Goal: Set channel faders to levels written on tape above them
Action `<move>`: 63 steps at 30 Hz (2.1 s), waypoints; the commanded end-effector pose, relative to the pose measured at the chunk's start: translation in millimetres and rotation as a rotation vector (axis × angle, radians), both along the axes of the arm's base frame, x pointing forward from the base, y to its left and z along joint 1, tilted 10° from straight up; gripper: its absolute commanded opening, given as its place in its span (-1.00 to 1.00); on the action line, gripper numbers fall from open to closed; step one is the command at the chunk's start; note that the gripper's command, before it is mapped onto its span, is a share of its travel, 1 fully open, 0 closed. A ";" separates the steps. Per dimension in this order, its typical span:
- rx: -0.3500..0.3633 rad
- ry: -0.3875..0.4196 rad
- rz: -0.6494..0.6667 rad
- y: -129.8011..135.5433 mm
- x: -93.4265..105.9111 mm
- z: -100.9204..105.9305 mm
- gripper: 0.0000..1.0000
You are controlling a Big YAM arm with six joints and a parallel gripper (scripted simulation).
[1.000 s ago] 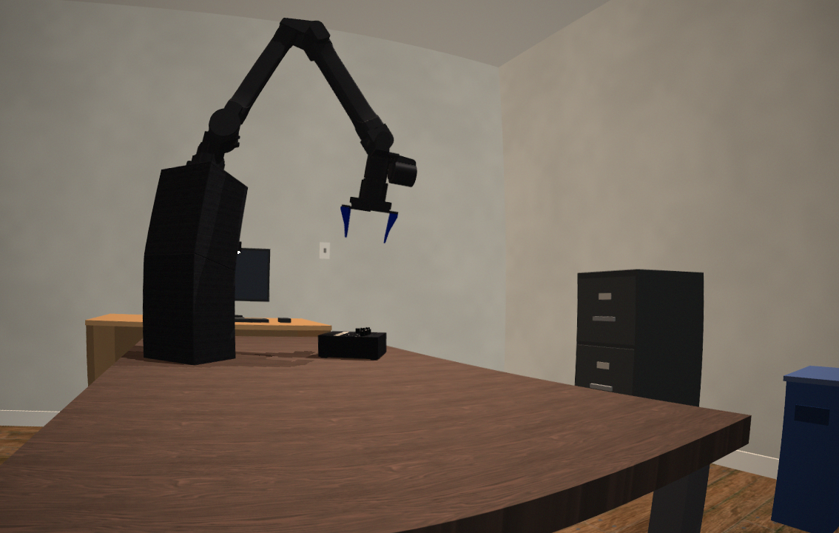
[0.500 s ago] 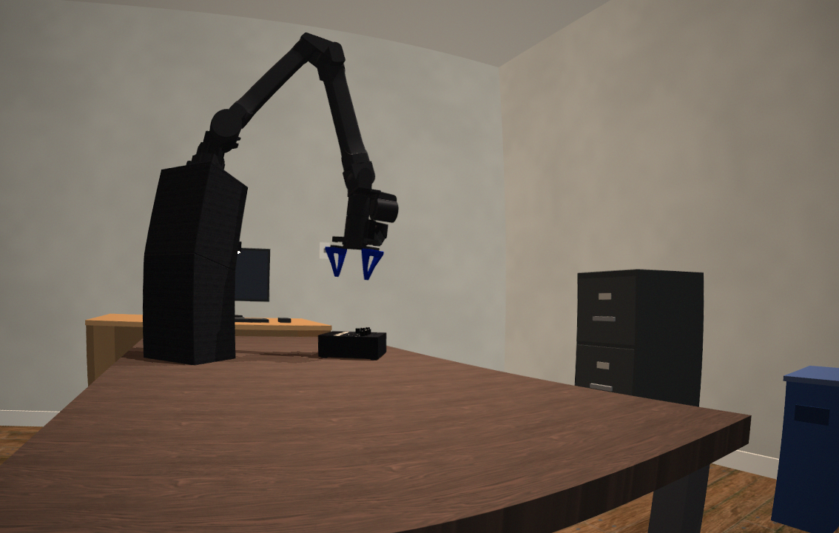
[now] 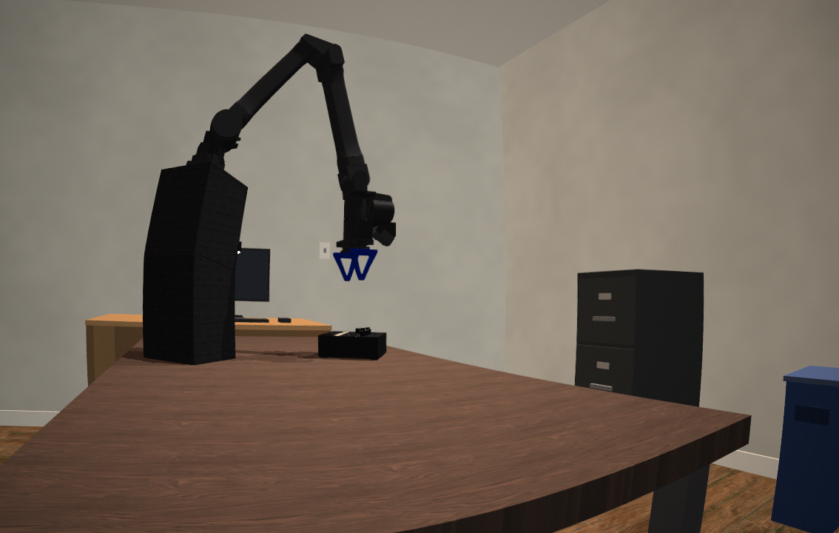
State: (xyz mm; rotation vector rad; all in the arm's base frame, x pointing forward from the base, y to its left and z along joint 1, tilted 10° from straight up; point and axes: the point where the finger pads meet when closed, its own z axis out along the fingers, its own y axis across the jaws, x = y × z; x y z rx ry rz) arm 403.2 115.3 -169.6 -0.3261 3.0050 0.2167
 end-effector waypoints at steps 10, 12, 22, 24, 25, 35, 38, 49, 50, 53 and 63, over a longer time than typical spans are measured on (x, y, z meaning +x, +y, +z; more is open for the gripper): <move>0.035 0.025 -0.327 -24.7 41.6 -44.8 1.00; 0.054 0.052 -0.474 -40.4 55.0 -77.9 1.00; 0.075 0.036 -0.552 -35.4 73.1 -76.0 -1.00; 0.075 0.036 -0.552 -35.4 73.1 -76.0 -1.00; 0.074 0.037 -0.561 -40.2 72.7 -76.3 -1.00; 0.060 0.070 -0.550 -38.4 56.7 -88.9 -1.00; 0.060 0.070 -0.564 -45.1 57.8 -88.9 -1.00; 0.060 0.070 -0.563 -44.2 57.6 -88.9 -1.00; 0.060 0.070 -0.563 -44.2 57.7 -88.9 -1.00; 0.060 0.070 -0.563 -44.2 57.6 -88.9 -1.00; 0.058 0.075 -0.563 -43.6 55.7 -96.6 -1.00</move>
